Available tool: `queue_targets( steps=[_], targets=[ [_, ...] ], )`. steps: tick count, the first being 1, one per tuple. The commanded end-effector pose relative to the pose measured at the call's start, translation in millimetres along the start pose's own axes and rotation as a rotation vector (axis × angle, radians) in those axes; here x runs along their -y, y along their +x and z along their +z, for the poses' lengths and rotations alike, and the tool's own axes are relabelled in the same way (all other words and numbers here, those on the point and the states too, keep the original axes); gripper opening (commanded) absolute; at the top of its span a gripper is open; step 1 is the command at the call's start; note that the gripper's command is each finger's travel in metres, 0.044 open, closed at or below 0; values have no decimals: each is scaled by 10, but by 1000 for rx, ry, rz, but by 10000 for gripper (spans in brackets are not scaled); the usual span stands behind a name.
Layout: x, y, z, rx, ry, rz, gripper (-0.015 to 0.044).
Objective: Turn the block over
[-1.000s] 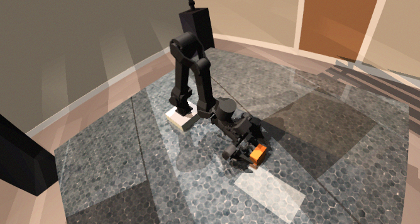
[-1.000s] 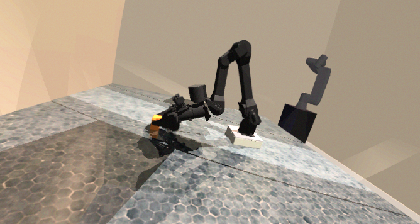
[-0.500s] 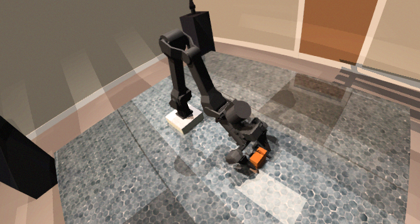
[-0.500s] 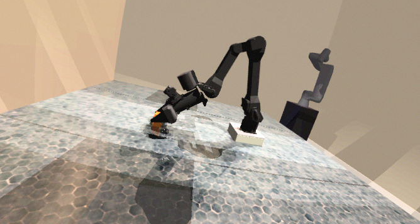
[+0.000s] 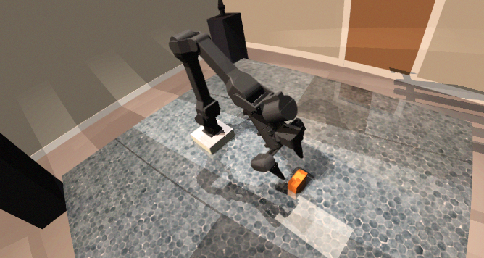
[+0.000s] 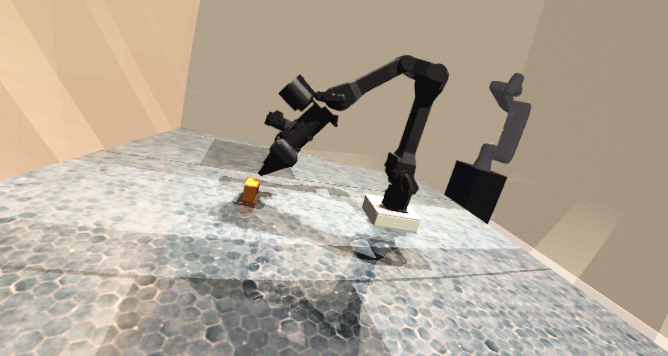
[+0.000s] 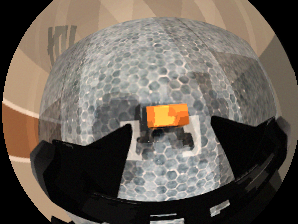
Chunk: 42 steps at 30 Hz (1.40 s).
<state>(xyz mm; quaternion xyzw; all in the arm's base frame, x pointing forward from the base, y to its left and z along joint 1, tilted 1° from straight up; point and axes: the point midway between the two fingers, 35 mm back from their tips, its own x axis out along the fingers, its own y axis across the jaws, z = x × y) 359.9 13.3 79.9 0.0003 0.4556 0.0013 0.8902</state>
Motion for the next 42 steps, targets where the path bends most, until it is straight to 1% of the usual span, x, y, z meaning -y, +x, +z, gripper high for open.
queue_targets(
  steps=[1,3,5,14,22,27,31,36,39,42],
  targets=[
    [-6,-121,-1,-28,6,6,440],
    [-6,-119,6,-33,6,6,440],
    [-7,-106,61,-74,5,6,440],
    [-11,-67,354,-349,2,6,440],
    [-8,-103,490,-574,4,7,440],
    [-9,-87,482,-579,4,7,440],
    [-11,173,311,-579,4,7,440],
    [-11,199,293,-579,4,7,440],
    [-8,305,225,-579,4,7,440],
    [-7,317,217,-579,4,7,440]
  ],
)
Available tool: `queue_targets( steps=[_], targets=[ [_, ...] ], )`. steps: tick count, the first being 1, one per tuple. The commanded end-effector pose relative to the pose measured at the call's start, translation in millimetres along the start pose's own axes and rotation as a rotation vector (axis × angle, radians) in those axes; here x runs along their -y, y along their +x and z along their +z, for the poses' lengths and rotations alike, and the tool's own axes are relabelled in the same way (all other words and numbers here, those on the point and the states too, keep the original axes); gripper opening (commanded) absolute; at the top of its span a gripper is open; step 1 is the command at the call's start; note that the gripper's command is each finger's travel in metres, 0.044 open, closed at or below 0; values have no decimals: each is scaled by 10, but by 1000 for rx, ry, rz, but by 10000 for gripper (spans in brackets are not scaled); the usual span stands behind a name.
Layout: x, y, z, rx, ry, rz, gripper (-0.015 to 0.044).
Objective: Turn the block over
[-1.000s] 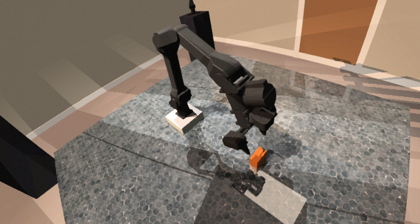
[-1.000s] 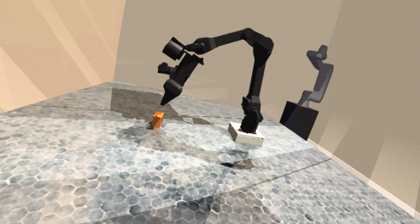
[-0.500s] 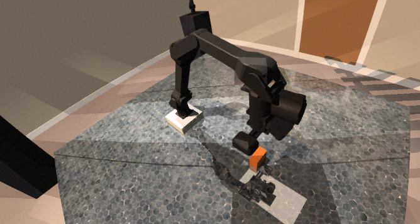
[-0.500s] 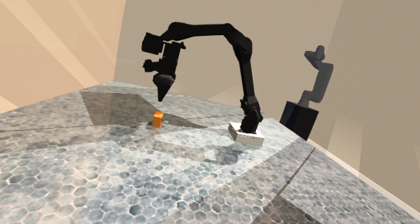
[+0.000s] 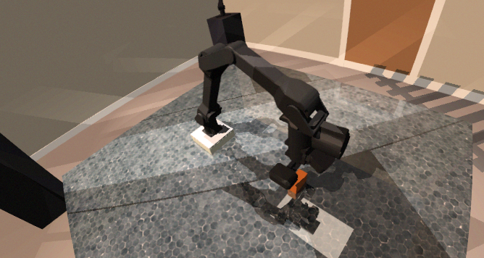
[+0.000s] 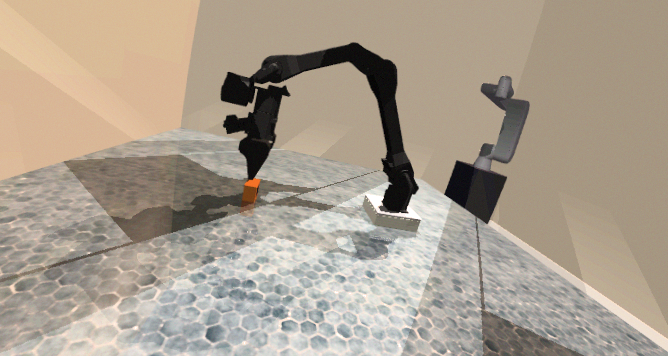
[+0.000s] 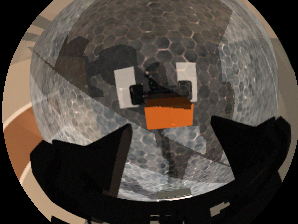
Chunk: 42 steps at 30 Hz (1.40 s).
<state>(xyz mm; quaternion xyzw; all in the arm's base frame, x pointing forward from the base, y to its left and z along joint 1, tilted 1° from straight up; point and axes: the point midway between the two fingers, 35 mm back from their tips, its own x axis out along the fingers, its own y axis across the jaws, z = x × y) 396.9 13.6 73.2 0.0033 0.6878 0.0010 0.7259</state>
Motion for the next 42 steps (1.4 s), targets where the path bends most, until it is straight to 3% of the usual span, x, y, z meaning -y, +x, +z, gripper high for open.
queue_targets(
  steps=[1,22,27,42],
  targets=[
    [-4,71,-13,-8,-4,4,440],
    [-6,387,-17,-8,-4,4,440],
    [-6,387,-17,-8,-4,4,309],
    [-6,387,-17,-8,-4,4,209]
  ],
)
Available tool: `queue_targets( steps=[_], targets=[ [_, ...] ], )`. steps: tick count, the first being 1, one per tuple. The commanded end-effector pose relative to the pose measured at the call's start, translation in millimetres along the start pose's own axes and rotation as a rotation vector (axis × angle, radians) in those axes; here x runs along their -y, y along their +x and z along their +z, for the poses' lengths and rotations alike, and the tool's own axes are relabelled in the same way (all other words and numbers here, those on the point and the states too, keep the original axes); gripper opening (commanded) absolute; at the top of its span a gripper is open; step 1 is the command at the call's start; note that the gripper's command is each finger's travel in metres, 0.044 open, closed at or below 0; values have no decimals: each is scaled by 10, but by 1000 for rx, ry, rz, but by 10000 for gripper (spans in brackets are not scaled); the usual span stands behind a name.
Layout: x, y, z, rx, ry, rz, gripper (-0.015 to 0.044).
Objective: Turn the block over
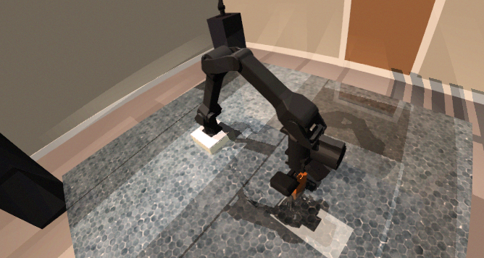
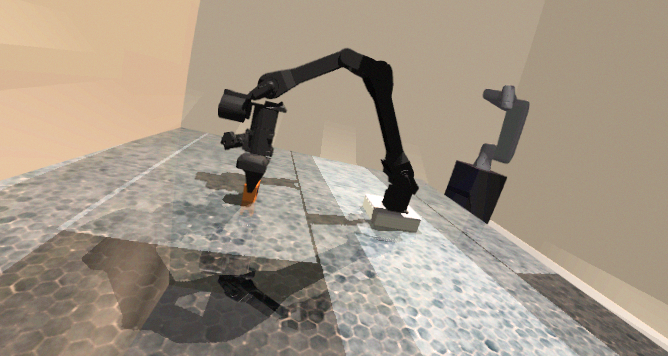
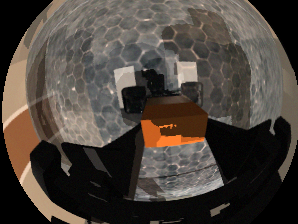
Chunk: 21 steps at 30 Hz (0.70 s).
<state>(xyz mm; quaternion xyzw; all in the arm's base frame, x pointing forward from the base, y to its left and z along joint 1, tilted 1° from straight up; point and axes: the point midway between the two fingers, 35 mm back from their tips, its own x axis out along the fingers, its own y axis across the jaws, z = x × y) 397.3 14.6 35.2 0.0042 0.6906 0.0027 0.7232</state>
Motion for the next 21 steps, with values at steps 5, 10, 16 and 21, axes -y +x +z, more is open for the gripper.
queue_targets(
  steps=[5,10,16,21],
  targets=[
    [1,8,-1,-1,-3,0,175],
    [1,-103,3,-1,-3,0,83],
    [1,-292,1,-1,-3,0,0],
    [1,-263,16,49,-4,0,0]
  ],
)
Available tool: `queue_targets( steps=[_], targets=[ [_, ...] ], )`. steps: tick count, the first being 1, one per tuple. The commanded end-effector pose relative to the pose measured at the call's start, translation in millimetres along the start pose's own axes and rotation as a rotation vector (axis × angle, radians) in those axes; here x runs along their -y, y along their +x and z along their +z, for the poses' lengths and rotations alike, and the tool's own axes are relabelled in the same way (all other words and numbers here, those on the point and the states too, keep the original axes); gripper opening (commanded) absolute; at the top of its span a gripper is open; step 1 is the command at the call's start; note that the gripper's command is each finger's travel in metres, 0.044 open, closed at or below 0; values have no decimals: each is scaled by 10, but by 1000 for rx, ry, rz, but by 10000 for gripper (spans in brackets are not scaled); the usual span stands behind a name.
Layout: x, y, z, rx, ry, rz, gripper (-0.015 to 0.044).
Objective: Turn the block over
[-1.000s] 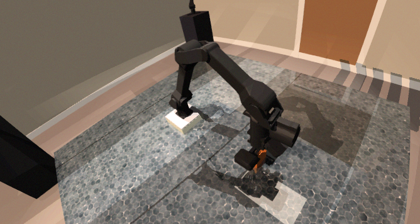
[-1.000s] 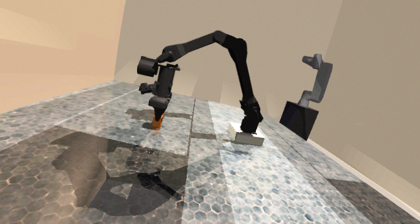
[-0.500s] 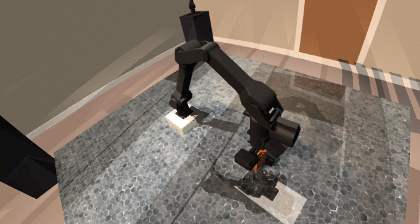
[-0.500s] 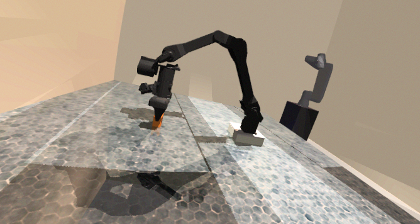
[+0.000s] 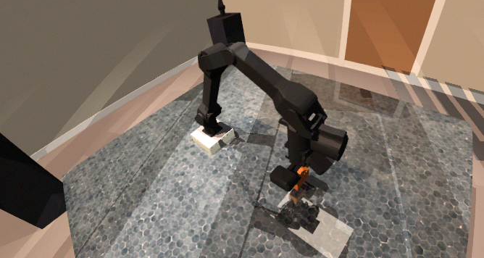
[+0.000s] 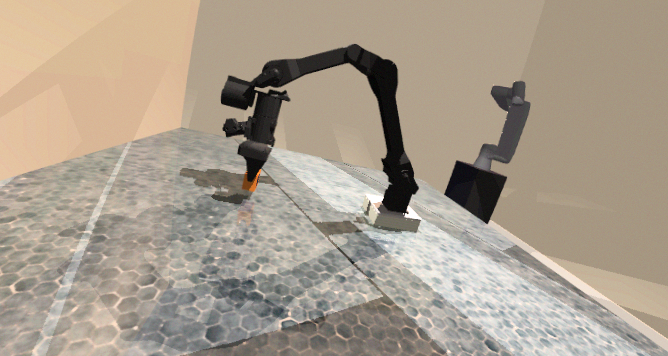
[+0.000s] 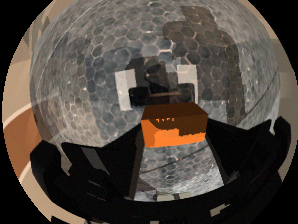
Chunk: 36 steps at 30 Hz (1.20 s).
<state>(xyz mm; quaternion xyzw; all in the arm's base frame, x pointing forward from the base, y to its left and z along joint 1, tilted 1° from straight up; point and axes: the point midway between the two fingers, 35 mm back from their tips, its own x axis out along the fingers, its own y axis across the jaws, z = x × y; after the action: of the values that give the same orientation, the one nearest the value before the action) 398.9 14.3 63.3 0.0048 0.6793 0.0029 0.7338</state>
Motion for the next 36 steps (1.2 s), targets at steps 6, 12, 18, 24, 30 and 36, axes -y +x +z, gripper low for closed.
queue_targets(
  steps=[6,12,18,24,30,36],
  targets=[
    [0,58,5,103,-5,-2,0],
    [0,89,11,189,-5,-2,0],
    [-1,108,3,273,-5,-2,0],
    [0,116,-18,358,-5,-2,0],
    [1,115,-48,443,-4,-1,0],
    [2,106,-86,519,-4,0,0]
  ],
)
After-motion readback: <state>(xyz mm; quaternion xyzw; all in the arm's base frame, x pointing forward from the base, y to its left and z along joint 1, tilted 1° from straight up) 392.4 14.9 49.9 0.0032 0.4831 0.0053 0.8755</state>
